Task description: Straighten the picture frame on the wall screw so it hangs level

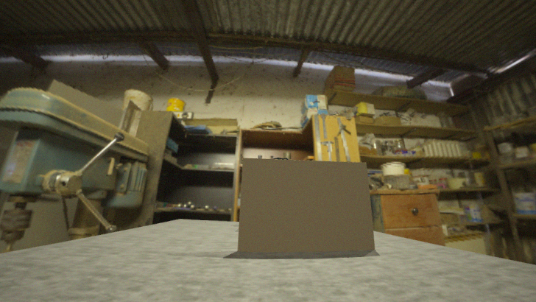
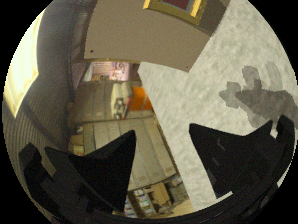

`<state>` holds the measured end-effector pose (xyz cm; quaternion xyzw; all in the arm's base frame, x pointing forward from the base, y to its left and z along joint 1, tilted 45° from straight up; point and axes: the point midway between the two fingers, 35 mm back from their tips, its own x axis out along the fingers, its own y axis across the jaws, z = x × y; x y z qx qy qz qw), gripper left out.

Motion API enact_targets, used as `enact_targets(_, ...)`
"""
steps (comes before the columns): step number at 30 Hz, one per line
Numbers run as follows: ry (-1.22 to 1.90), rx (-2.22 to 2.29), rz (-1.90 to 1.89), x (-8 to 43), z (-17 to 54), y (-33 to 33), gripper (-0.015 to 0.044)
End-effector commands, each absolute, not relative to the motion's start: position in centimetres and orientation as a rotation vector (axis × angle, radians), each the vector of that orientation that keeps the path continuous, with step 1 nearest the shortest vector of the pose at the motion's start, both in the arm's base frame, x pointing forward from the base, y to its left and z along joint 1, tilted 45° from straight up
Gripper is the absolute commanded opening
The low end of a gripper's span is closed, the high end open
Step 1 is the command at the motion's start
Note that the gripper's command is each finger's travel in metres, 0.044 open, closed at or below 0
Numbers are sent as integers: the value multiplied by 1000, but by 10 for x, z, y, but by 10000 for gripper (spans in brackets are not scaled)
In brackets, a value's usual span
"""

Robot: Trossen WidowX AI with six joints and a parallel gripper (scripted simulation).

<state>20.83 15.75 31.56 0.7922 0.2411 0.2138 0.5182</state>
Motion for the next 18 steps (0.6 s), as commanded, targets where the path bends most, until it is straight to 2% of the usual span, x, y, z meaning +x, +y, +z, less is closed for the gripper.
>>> enact_targets(1, 374, 2015, 338, 233, 286, 104, 260)
enact_targets(11, -113, 2200, 8, 243, 219, -15, 260)
enact_targets(18, -147, 2210, -11, 241, 215, -22, 260)
